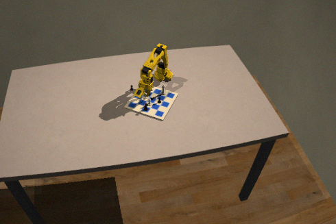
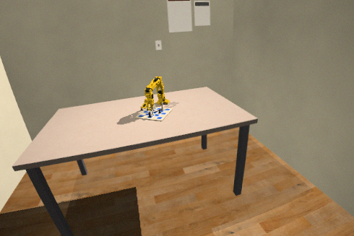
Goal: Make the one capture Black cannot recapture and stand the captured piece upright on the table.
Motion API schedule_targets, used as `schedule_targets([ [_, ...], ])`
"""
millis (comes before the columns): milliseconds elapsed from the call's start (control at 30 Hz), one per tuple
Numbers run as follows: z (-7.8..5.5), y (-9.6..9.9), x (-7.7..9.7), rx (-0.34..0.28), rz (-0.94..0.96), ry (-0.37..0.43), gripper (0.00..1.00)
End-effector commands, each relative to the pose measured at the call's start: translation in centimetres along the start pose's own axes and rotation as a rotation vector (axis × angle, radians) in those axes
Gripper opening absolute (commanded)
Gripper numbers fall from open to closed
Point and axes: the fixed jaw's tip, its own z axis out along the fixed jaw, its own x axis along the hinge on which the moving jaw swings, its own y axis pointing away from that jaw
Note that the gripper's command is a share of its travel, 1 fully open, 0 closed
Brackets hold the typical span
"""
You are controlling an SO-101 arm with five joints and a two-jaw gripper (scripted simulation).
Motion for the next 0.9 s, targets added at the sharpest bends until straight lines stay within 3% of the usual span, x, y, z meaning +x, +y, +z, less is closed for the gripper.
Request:
schedule_targets([
  [0,-0.05,-0.04,-0.08,-0.001,-0.004,0.008,0.09],
  [867,0.14,-0.19,0.01,0.000,-0.004,0.008,0.09],
])
